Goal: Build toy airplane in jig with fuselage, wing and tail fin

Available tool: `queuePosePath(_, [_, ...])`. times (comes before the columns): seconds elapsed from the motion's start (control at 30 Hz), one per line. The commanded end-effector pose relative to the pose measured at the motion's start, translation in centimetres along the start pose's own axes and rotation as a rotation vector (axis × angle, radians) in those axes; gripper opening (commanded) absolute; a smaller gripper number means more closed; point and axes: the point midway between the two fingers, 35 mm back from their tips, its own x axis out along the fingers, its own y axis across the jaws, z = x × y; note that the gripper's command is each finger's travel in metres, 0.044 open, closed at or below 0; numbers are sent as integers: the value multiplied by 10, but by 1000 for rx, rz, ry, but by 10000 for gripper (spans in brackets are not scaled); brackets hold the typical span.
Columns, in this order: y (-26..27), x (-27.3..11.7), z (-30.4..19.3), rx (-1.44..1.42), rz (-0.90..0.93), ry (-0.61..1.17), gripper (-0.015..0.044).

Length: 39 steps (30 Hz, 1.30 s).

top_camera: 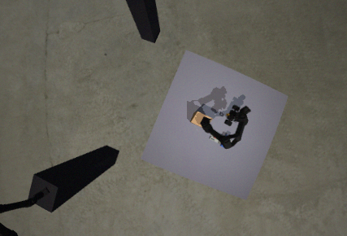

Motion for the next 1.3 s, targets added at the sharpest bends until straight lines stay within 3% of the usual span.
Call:
queuePosePath(0.0, [-10,1,7,-7,6,1,0])
queuePosePath(1.27, [-115,18,58,-20,46,-13,0])
